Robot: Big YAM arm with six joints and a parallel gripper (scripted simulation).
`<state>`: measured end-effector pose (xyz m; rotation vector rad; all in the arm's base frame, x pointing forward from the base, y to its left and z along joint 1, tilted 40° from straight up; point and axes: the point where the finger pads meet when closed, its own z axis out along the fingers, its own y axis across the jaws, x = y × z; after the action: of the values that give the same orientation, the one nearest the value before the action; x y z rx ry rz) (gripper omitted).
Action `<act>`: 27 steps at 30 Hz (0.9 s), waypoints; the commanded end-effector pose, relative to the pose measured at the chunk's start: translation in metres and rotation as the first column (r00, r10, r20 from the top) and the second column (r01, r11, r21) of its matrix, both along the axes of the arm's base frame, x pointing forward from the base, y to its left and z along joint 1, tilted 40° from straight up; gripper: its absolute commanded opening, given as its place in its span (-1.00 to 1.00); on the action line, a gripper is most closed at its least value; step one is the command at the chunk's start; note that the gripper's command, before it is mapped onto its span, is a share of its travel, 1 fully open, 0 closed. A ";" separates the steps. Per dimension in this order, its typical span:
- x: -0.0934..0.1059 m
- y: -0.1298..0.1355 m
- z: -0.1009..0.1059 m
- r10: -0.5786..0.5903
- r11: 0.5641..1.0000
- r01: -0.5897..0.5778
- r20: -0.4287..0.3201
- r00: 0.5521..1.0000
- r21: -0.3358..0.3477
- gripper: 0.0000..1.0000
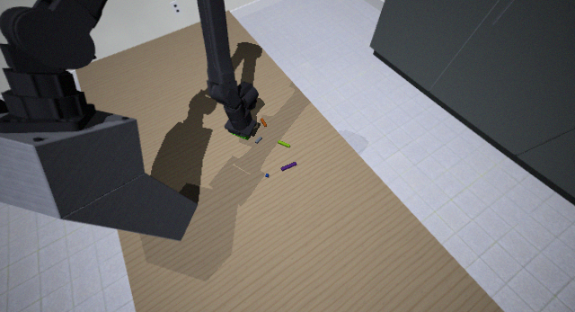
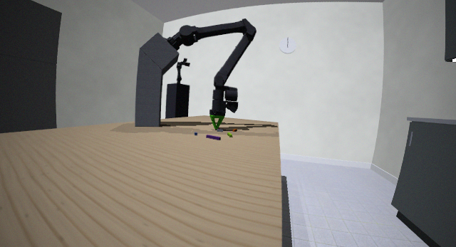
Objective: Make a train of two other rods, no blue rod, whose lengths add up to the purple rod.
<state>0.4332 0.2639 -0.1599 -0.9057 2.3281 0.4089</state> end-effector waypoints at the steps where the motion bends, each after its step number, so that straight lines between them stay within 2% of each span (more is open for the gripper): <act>1: -0.005 0.006 -0.004 0.007 1.000 -0.007 -0.001 1.000 0.004 -0.68; 5: -0.005 0.006 -0.004 0.007 1.000 -0.007 -0.001 1.000 0.004 -0.60; 6: -0.005 0.006 -0.004 0.007 1.000 -0.007 -0.001 1.000 0.004 -0.53; 18: -0.007 0.005 -0.004 0.008 1.000 -0.008 -0.003 1.000 0.003 -0.53; 21: -0.012 0.002 0.009 0.013 1.000 -0.013 0.005 1.000 0.004 -0.53; 27: -0.017 -0.021 0.023 -0.003 1.000 0.003 -0.006 1.000 -0.007 -0.53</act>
<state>0.4231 0.2599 -0.1539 -0.9131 2.3320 0.4146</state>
